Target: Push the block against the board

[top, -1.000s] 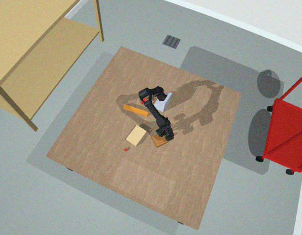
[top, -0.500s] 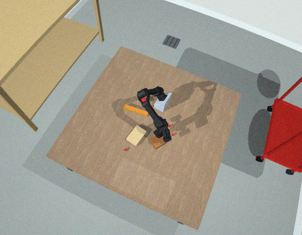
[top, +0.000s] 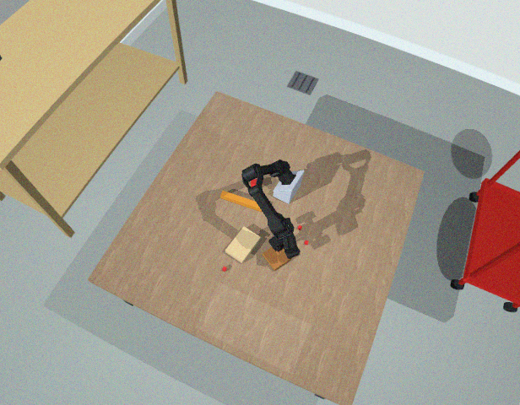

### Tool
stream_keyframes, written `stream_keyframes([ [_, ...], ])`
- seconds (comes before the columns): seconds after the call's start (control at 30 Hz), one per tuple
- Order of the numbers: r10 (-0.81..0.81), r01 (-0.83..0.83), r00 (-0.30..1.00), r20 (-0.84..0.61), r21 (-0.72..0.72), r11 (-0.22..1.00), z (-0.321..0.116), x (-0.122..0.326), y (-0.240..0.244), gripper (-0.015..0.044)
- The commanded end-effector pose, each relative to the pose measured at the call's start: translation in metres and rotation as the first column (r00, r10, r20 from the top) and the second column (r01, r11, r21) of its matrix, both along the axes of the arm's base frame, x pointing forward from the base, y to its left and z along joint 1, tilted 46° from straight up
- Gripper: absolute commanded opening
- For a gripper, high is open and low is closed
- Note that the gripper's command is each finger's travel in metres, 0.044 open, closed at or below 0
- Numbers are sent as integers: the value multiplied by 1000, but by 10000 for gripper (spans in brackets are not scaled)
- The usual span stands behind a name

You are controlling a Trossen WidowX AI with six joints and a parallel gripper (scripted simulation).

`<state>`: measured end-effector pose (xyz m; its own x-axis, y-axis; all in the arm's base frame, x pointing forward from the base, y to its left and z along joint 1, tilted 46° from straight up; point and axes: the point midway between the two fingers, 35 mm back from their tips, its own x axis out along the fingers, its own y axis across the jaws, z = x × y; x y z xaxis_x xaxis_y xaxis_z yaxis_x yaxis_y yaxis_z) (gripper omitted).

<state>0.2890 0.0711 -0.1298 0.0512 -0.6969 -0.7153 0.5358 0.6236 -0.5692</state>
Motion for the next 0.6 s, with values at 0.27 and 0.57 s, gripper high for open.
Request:
stream_keyframes([
  [0.27, -2, 2, 1000, 0, -5, 1000, 6, 17, -6, 0],
  [0.57, -2, 2, 1000, 1, -6, 1000, 9, 29, -9, 0],
])
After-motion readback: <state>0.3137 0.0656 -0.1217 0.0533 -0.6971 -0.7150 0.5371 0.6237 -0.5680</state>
